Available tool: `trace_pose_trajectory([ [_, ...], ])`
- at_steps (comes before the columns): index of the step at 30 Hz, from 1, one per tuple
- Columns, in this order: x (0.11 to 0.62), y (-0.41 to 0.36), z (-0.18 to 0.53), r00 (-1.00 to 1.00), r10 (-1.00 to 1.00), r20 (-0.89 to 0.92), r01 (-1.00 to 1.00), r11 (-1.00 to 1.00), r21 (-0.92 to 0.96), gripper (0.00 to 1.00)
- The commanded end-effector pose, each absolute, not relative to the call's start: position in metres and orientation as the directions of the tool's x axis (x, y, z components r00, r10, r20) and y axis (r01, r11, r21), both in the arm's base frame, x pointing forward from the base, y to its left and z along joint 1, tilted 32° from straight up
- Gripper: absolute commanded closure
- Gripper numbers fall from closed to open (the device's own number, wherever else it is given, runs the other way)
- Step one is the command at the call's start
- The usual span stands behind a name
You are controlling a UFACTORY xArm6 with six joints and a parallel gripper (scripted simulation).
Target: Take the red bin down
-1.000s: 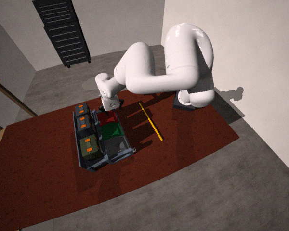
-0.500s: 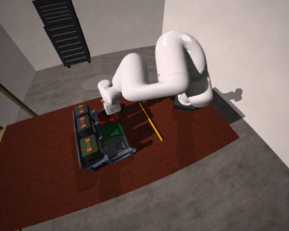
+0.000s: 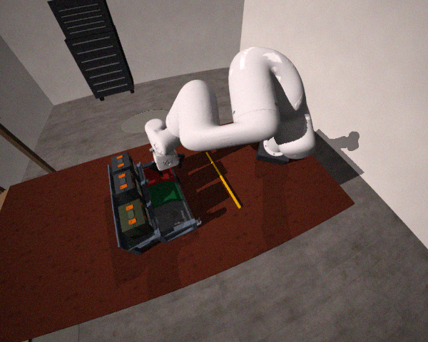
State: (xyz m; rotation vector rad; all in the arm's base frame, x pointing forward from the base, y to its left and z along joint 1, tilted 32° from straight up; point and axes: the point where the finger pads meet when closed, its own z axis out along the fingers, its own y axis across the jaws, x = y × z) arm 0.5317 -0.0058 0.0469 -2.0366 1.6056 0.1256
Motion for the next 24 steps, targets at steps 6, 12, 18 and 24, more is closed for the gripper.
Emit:
trace_pose_trajectory([
  [6,0.5329,-0.0065,0.0482,0.287,-0.875,-0.389,-0.924,-0.145,-0.354,0.00],
  [12,0.5314,-0.0089,0.0527,0.287,-0.875,-0.389,-0.924,-0.145,-0.354,0.00],
  [18,0.5314,-0.0089,0.0527,0.287,-0.875,-0.389,-0.924,-0.145,-0.354,0.00],
  [24,0.5313,-0.0091,0.0531,0.287,-0.875,-0.389,-0.924,-0.145,-0.354,0.00],
])
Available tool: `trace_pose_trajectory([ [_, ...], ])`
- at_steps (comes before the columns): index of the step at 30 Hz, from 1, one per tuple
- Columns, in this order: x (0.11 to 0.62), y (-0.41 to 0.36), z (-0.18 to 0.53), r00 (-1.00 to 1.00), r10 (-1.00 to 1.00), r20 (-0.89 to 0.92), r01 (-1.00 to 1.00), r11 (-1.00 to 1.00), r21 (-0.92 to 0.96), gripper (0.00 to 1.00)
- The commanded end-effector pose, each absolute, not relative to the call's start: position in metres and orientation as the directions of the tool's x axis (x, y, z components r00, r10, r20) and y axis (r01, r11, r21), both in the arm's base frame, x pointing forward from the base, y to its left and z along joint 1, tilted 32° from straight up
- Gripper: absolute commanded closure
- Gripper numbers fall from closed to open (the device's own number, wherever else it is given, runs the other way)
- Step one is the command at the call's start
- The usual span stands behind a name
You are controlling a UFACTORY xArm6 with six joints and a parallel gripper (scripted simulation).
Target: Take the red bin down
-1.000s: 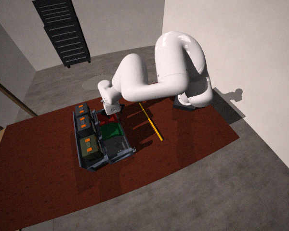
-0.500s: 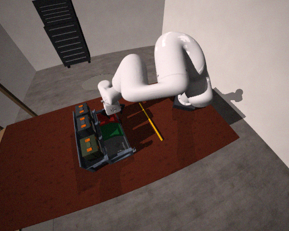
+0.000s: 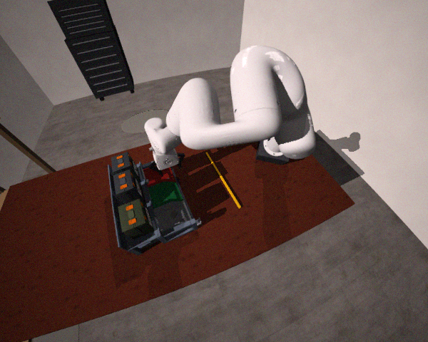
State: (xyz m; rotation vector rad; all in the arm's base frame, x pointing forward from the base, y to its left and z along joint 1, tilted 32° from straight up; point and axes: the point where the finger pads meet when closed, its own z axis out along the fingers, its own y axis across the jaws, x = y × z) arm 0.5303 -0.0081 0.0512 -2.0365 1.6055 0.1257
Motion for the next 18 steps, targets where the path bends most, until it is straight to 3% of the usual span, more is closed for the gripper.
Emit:
trace_pose_trajectory([
  [1,0.5311,-0.0094,0.0536,0.287,-0.875,-0.389,-0.924,-0.145,-0.354,0.00],
  [18,0.5306,-0.0104,0.0556,0.287,-0.875,-0.389,-0.924,-0.145,-0.354,0.00],
])
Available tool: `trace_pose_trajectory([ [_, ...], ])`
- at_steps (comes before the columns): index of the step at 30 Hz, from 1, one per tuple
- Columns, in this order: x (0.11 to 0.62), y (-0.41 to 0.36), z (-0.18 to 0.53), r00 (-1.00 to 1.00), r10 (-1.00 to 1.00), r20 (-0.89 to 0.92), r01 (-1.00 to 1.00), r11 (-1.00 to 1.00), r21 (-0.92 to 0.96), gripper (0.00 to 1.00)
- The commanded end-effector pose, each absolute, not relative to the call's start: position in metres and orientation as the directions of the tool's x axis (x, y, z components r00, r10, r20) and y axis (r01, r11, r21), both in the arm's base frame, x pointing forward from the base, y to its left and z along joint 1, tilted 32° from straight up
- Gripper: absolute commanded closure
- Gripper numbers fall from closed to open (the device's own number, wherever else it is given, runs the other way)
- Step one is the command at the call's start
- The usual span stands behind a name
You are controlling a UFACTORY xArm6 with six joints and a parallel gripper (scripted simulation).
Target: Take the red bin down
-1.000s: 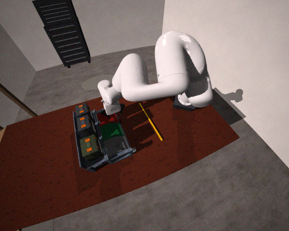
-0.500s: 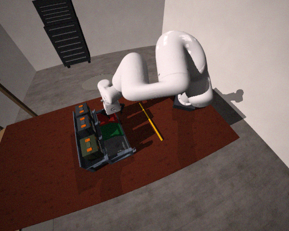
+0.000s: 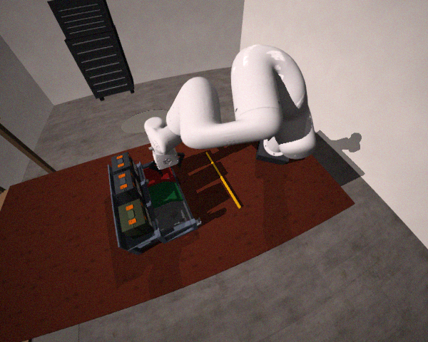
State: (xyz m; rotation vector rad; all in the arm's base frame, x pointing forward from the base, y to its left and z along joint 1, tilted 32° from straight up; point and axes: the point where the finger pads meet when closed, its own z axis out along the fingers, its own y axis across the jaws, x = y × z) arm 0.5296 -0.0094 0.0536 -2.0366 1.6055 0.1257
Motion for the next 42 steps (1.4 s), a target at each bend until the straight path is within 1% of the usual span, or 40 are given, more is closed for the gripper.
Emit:
trace_pose_trajectory([
  [1,0.531,-0.011,0.056,0.287,-0.875,-0.389,-0.924,-0.145,-0.354,0.00],
  [42,0.535,-0.002,0.039,0.287,-0.875,-0.389,-0.924,-0.145,-0.354,0.00],
])
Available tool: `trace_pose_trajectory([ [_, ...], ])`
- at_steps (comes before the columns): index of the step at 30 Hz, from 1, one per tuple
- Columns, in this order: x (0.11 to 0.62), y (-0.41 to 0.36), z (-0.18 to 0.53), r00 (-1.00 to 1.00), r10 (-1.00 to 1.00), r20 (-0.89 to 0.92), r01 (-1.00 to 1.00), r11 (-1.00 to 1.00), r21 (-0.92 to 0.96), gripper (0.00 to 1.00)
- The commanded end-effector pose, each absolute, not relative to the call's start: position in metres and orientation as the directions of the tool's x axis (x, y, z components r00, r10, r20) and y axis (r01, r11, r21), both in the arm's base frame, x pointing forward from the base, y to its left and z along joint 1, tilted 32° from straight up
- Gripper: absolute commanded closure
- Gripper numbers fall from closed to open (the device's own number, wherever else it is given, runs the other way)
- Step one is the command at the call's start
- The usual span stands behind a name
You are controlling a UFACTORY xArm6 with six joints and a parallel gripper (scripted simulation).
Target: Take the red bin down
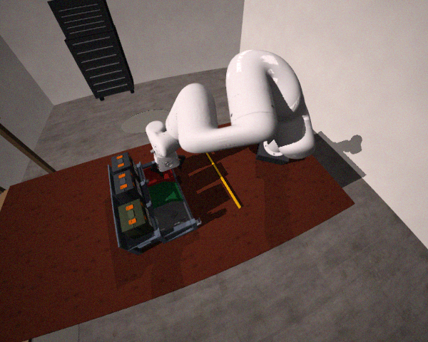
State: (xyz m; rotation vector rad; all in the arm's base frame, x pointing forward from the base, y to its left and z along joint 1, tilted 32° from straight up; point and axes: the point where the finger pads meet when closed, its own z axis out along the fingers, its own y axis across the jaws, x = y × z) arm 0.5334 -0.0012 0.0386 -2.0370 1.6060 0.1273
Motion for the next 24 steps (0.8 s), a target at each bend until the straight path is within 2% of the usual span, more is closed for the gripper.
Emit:
trace_pose_trajectory([
  [1,0.5354,-0.0016,0.0394,0.287,-0.875,-0.389,-0.924,-0.145,-0.354,0.00],
  [24,0.5367,0.0011,0.0344,0.287,-0.875,-0.389,-0.924,-0.145,-0.354,0.00],
])
